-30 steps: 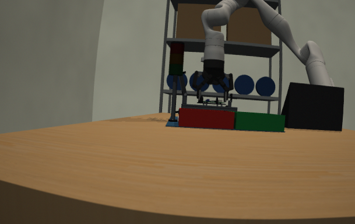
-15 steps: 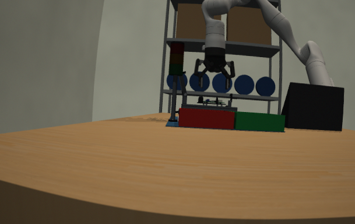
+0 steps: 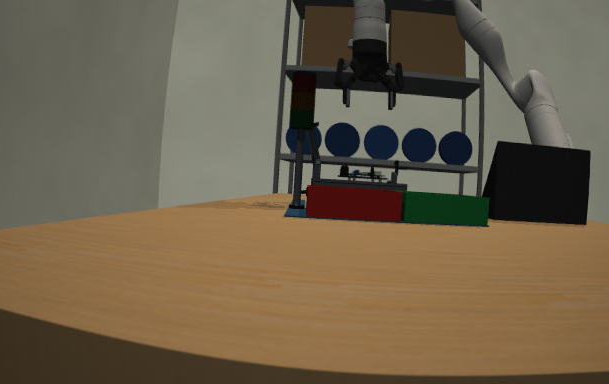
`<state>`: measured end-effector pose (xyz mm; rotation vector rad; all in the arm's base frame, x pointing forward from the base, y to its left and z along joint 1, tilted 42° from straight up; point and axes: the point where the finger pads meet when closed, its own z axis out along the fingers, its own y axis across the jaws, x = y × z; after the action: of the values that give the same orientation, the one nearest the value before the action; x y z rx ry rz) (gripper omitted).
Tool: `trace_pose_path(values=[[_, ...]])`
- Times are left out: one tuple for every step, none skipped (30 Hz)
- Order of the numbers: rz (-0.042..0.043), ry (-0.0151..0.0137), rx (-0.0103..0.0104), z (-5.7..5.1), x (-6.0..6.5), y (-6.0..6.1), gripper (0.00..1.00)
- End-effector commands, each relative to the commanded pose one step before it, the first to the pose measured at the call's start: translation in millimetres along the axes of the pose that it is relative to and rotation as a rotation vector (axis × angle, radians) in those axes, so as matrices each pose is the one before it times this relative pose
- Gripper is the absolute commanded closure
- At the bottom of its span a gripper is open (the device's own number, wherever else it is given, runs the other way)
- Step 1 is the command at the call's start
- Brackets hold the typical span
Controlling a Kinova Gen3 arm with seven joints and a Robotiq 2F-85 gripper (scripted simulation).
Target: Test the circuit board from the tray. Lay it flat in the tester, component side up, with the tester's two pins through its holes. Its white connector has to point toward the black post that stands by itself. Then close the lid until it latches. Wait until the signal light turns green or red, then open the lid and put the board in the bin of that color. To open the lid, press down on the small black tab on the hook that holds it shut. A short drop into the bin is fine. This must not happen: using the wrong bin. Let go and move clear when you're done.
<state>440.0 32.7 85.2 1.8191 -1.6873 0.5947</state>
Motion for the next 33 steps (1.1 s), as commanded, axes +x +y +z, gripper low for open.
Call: trace_pose_path(values=[[0.00353,-0.00946,0.02423,-26.79,-2.01,-5.26,0.0],[0.00001,0.00001,0.00001,-6.99,0.0,-0.01,0.0],[0.0,-0.00001,0.0,-6.8,0.0,0.0,0.0],[0.0,0.0,0.0,-6.59,0.0,0.0,0.0],[0.0,0.0,0.0,-6.35,0.0,0.0,0.0],[0.0,0.0,0.0,-6.09,0.0,0.0,0.0],[0.0,-0.00001,0.0,-5.82,0.0,0.0,0.0],[0.0,0.0,0.0,-5.53,0.0,0.0,0.0],[0.0,0.0,0.0,-5.22,0.0,0.0,0.0],[0.0,0.0,0.0,-4.9,0.0,0.0,0.0],[0.0,0.0,0.0,-4.56,0.0,0.0,0.0],[0.0,0.0,0.0,0.0,0.0,0.0,0.0],[0.0,0.0,0.0,0.0,0.0,0.0,0.0],[0.0,0.00001,0.0,-4.22,0.0,0.0,0.0],[0.0,0.0,0.0,-3.88,0.0,0.0,0.0],[0.0,0.0,0.0,-3.53,0.0,0.0,0.0],[-0.00001,-0.00001,-0.00001,-3.18,0.0,0.01,0.0],[0.00001,0.00001,0.00001,-2.83,0.0,-0.01,0.0],[0.0,-0.00001,0.0,-2.49,0.0,0.01,0.0],[0.0,0.00001,0.0,-2.15,0.0,-0.01,0.0],[0.0,-0.00001,0.0,-1.83,0.0,0.01,0.0],[0.0,0.0,0.0,-1.51,0.0,0.0,0.0],[0.0,0.0,0.0,-1.22,0.0,0.0,0.0],[0.0,0.0,0.0,-0.95,0.0,0.0,0.0],[0.0,0.0,0.0,-0.71,0.0,0.0,0.0],[0.0,0.0,0.0,-0.49,0.0,0.0,0.0],[0.0,0.0,0.0,-0.31,0.0,0.0,0.0],[0.0,0.0,0.0,-0.16,0.0,0.0,0.0],[0.0,0.0,0.0,0.0,0.0,0.0,0.0],[0.0,0.0,0.0,0.0,0.0,0.0,0.0],[0.0,0.0,0.0,-0.06,0.0,0.0,0.0],[0.0,0.0,0.0,-0.01,0.0,0.0,0.0],[0.0,0.0,0.0,0.0,0.0,0.0,0.5]])
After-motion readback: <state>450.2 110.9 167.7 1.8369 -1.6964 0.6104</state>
